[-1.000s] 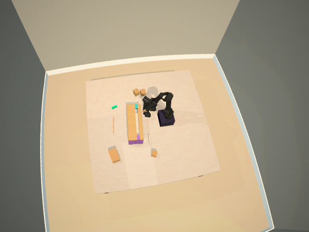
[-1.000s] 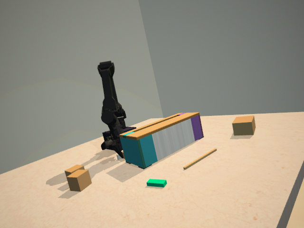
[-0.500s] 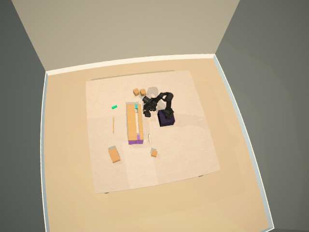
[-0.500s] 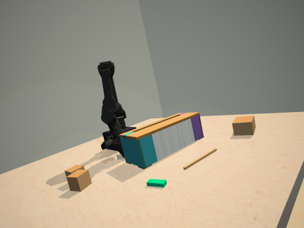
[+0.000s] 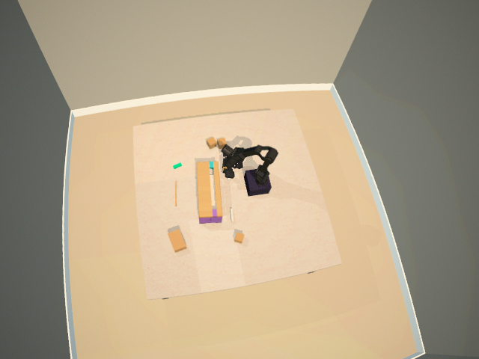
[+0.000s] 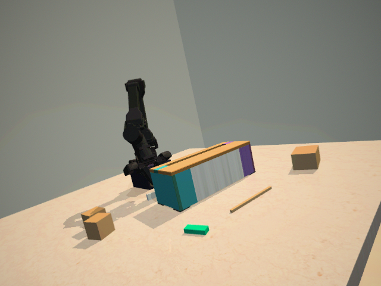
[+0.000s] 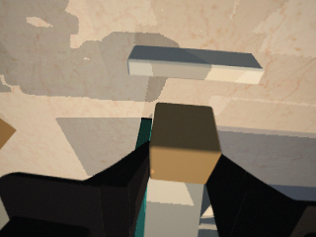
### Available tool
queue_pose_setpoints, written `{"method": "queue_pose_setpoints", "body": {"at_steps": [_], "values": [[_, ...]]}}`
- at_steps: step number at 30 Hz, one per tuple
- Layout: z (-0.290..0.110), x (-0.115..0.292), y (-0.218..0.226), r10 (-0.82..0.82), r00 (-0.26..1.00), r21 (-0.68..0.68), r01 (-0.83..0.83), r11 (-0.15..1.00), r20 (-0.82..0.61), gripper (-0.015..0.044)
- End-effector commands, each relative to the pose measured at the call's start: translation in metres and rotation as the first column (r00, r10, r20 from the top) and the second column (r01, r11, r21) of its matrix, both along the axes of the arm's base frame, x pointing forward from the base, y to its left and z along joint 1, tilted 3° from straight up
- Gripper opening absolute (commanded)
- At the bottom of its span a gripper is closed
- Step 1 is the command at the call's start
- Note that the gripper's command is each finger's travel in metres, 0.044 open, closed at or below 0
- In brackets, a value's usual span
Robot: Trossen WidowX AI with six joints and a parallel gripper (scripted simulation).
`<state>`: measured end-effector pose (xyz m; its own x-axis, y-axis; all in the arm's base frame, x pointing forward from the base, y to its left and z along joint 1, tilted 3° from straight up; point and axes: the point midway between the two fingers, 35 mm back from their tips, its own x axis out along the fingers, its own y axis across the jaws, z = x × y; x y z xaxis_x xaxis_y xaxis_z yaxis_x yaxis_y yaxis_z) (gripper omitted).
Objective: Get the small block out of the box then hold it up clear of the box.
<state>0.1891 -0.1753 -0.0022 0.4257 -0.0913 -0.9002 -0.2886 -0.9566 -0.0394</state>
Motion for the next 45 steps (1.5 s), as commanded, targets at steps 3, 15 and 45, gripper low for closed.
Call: {"method": "queue_pose_setpoints", "body": {"at_steps": [3, 15, 45], "values": [[0.012, 0.0, -0.001, 0.0, 1.0, -0.012, 0.001, 1.0, 0.006, 0.0], [0.072, 0.005, -0.006, -0.26, 0.965, -0.021, 0.26, 0.965, 0.031, 0.0], [0.113, 0.001, -0.002, -0.423, 0.903, -0.016, 0.426, 0.905, 0.076, 0.0]]}}
